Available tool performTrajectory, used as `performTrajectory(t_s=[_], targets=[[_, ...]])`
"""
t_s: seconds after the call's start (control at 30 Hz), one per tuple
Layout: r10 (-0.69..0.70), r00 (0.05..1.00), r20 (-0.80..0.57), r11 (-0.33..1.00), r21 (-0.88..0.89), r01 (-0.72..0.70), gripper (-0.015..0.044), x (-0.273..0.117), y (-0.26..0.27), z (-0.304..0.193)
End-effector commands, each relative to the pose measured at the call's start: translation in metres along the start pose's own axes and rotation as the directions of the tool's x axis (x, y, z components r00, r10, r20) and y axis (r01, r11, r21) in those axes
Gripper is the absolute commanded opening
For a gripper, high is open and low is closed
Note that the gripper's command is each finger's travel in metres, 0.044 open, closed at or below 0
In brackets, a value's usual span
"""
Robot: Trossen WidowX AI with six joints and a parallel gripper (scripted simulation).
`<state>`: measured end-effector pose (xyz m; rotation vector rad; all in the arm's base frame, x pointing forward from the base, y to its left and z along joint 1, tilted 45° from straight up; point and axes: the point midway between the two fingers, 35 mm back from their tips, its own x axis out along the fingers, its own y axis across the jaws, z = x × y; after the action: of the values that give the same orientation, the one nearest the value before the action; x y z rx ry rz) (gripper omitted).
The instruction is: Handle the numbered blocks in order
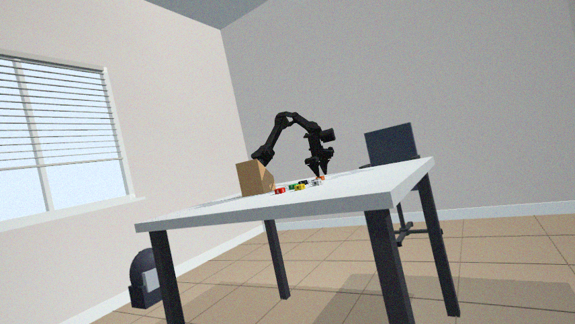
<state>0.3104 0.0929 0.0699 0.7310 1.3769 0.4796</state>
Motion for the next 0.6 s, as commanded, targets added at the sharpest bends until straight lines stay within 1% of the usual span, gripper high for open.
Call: performTrajectory(t_s=[0.0, 0.1, 0.43, 0.47, 0.57], targets=[[-0.005, 1.000, -0.010, 1.000, 0.010, 0.005, 0.0400, 0.0090, -0.0024, -0.0027], [-0.004, 1.000, -0.010, 1.000, 0.010, 0.004, 0.0400, 0.0112, -0.0024, -0.0029], [-0.004, 1.000, -0.010, 1.000, 0.010, 0.004, 0.0137, 0.0112, -0.0024, -0.0029], [-0.004, 1.000, -0.010, 1.000, 0.010, 0.004, 0.0120, 0.0112, -0.0024, -0.0029], [-0.004, 1.000, -0.010, 1.000, 0.010, 0.004, 0.0120, 0.0112, -0.0024, -0.0029]])
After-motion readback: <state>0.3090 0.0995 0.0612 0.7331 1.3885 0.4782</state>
